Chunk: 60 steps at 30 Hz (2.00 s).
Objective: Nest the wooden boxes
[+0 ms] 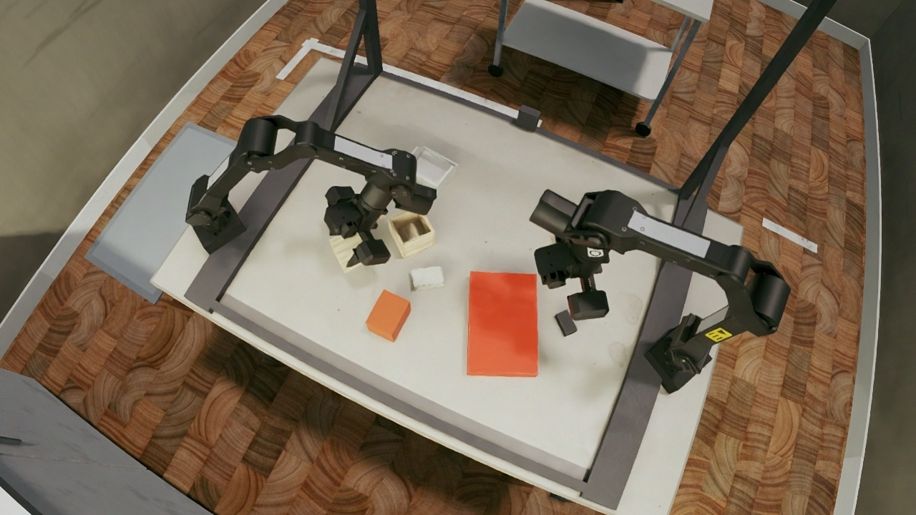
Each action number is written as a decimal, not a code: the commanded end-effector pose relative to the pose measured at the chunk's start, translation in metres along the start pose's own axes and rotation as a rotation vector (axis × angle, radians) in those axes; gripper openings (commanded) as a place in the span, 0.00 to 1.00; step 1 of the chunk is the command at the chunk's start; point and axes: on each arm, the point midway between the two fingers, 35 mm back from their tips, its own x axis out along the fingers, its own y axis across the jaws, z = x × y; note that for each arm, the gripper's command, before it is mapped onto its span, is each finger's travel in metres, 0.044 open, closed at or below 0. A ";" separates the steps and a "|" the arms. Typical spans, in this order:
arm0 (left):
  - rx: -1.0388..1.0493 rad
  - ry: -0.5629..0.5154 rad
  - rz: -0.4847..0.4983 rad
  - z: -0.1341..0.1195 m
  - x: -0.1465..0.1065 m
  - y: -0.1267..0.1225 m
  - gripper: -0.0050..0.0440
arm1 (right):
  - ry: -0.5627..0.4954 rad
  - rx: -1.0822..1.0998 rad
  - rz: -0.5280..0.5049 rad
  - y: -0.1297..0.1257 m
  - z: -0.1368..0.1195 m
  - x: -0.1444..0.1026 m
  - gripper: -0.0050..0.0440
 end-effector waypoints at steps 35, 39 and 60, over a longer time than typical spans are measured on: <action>-0.006 -0.016 -0.014 0.001 -0.006 0.000 0.92 | -0.019 -0.009 -0.006 0.002 -0.023 0.026 0.62; -0.006 -0.016 -0.014 0.001 -0.006 0.000 0.92 | -0.019 -0.009 -0.006 0.002 -0.023 0.026 0.62; -0.006 -0.016 -0.014 0.001 -0.006 0.000 0.92 | 0.111 -0.005 -0.002 0.002 -0.011 0.018 0.10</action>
